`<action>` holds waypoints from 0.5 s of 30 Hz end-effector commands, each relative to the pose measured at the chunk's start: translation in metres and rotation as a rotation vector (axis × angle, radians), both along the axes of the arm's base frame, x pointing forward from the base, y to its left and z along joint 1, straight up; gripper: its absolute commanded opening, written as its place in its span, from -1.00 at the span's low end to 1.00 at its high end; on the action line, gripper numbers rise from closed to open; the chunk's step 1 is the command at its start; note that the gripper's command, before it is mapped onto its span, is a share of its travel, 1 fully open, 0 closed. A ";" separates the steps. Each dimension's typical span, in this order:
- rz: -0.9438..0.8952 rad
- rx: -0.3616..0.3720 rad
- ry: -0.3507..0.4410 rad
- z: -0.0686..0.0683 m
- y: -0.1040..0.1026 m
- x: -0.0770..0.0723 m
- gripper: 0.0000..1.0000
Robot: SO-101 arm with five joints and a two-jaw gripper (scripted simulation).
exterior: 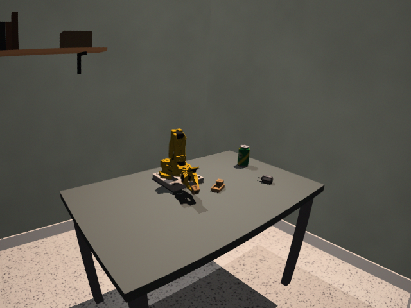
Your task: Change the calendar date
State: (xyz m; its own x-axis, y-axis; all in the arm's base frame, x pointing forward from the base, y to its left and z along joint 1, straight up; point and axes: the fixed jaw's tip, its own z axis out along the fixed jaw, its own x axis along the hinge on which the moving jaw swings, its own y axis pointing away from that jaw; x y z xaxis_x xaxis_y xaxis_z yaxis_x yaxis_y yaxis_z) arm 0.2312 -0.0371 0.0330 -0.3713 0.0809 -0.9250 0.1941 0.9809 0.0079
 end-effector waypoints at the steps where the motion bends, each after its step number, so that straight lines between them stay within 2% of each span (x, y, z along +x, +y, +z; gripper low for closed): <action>1: -0.007 -0.005 0.004 -0.002 -0.002 -0.002 -1.00; 15: -0.007 -0.005 0.004 -0.007 -0.002 -0.002 -1.00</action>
State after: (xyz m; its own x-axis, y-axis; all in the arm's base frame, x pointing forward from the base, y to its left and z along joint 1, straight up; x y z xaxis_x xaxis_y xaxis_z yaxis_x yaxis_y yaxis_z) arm 0.2271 -0.0364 0.0241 -0.3904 0.0845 -0.9168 0.1945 0.9809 0.0076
